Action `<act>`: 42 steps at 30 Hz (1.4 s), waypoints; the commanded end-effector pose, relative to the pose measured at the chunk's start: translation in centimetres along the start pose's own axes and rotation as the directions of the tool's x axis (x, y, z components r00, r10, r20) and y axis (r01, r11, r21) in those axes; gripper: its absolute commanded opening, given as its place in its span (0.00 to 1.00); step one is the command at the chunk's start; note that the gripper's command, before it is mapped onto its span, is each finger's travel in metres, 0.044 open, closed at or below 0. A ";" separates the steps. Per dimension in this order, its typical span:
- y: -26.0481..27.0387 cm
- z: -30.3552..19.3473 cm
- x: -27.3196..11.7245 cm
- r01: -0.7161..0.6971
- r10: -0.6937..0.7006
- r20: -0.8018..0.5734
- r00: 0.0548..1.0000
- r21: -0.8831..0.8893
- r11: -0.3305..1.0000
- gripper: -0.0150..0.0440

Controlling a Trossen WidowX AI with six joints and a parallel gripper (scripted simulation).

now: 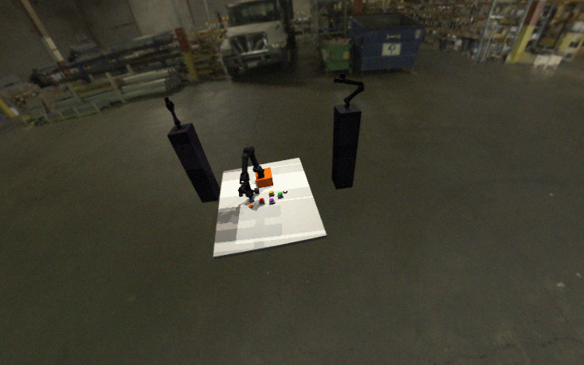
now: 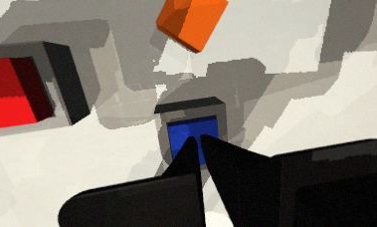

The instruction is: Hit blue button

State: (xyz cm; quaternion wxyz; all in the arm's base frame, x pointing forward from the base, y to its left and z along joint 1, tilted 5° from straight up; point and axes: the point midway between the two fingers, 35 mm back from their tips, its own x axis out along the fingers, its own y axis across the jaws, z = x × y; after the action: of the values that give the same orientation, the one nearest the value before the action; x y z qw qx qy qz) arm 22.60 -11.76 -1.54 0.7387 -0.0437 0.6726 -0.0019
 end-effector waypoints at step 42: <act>32.7 3.1 -10.4 -0.041 0.041 0.000 0.999 0.008 0.999 0.93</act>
State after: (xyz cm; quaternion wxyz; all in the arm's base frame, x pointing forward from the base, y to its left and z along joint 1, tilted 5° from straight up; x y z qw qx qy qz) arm 24.47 18.90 6.38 0.7357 -0.0316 0.6764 0.0172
